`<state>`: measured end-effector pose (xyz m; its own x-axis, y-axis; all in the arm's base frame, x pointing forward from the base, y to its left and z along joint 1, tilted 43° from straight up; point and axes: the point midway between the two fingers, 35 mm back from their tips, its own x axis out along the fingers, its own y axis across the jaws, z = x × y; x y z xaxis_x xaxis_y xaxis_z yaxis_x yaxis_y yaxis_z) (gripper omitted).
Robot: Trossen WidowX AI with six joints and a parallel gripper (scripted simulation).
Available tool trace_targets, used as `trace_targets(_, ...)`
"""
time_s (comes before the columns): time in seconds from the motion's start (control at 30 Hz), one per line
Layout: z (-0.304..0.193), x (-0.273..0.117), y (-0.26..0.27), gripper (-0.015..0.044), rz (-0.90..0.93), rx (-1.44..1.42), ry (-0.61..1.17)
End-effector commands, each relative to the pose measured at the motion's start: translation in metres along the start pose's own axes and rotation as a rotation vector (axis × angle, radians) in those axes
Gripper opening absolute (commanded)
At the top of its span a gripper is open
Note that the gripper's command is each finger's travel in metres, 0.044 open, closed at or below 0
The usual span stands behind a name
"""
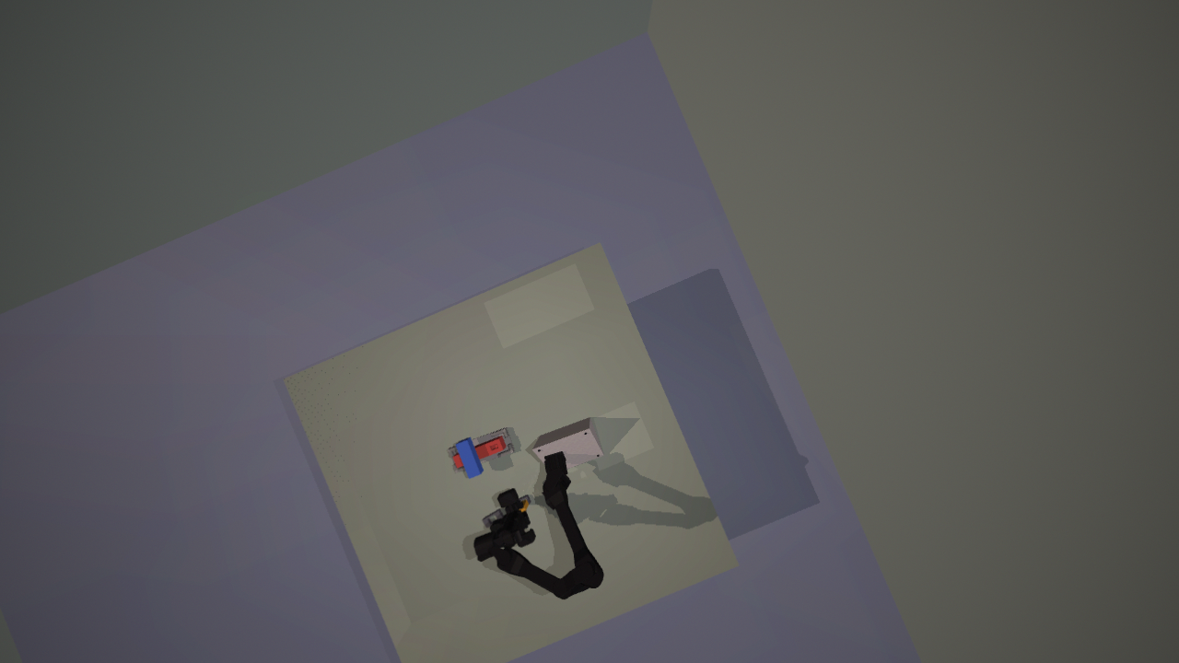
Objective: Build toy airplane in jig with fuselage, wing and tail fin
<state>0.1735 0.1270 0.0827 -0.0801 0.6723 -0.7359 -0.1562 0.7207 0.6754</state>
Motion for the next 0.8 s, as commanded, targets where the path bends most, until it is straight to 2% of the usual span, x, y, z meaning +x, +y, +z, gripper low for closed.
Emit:
trace_targets(0.0,0.004,-0.010,-0.002,0.0000,-0.009,0.006,-0.004)
trace_targets(0.77,0.004,-0.082,-0.005,0.0000,-0.020,0.058,-0.020)
